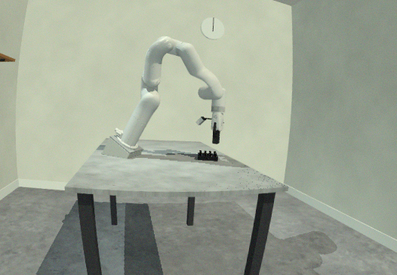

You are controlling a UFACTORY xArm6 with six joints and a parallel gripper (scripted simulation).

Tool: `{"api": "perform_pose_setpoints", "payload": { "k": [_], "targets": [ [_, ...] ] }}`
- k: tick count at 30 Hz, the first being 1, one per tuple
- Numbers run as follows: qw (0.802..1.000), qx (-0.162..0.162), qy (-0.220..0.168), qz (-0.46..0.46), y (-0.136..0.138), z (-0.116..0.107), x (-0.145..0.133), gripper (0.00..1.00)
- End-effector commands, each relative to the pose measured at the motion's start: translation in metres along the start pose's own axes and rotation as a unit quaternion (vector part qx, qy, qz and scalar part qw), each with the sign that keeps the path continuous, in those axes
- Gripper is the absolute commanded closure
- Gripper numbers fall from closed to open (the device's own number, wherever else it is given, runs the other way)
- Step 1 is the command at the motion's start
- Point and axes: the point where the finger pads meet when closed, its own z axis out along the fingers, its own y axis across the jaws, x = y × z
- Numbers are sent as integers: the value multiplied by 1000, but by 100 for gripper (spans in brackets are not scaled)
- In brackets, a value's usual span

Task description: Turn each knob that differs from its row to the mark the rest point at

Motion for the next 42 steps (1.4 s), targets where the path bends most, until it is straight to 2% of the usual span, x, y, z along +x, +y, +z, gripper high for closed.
{"api": "perform_pose_setpoints", "payload": {
  "k": [1, 25, 42],
  "targets": [
    [1000, -1, -1, 0, 1, -1, -1, 81],
    [1000, -1, -1, 0, 1, 2, -1, 81],
    [1000, -1, -1, 0, 0, 18, -1, 81]
  ]
}}
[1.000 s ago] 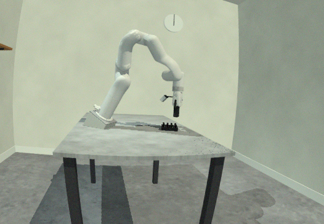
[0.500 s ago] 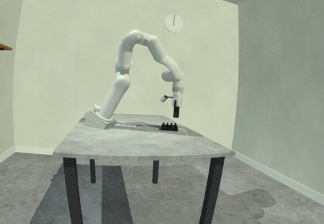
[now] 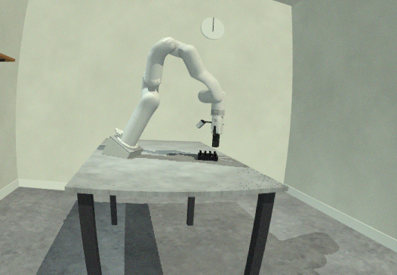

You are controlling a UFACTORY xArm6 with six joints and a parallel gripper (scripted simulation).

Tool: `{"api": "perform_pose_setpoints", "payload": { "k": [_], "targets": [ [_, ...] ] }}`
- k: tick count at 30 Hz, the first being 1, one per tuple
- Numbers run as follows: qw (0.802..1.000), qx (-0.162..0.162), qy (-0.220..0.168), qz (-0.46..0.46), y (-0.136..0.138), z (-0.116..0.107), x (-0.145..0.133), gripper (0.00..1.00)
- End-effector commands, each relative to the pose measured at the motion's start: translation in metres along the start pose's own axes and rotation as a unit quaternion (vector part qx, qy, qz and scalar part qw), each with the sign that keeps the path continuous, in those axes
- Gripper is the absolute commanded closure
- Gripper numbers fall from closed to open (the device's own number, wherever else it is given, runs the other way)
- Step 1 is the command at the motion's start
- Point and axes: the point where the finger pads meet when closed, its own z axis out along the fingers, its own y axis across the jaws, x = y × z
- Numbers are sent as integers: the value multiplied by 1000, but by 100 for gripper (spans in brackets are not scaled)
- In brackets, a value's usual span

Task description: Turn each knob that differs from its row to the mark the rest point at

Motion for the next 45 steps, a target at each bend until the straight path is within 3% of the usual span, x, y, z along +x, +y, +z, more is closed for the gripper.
{"api": "perform_pose_setpoints", "payload": {
  "k": [1, 23, 45],
  "targets": [
    [1000, -1, -2, 0, 1, 1, -2, 81],
    [1000, -1, -2, 0, 1, 22, -2, 81],
    [1000, -1, -2, 0, 0, 24, -2, 81]
  ]
}}
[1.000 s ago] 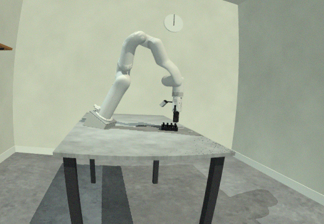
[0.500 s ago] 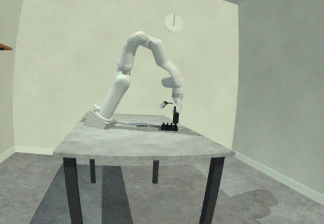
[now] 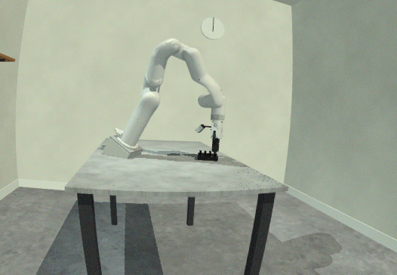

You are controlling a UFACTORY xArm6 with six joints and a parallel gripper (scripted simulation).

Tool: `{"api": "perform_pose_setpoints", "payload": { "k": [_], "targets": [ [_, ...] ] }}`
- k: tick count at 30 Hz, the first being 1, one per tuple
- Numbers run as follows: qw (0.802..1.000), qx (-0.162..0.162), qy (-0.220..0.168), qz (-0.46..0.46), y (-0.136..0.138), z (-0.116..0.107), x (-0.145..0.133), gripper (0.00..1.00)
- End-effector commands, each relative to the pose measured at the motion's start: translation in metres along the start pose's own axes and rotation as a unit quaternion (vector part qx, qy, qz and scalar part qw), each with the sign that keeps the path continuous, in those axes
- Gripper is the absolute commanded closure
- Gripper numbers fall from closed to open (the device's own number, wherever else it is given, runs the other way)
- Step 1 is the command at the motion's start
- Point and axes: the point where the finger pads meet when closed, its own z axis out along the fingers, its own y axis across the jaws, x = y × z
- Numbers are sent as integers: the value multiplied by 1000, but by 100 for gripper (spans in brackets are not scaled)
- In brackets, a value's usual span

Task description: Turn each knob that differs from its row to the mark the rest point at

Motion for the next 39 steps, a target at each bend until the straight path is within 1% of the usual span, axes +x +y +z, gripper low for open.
{"api": "perform_pose_setpoints", "payload": {
  "k": [1, 28, 39],
  "targets": [
    [1000, -1, -1, 0, 1, -1, -1, 81],
    [1000, -1, -1, 0, 1, -1, -1, 81],
    [1000, -1, -1, 0, 1, 3, -1, 81]
  ]
}}
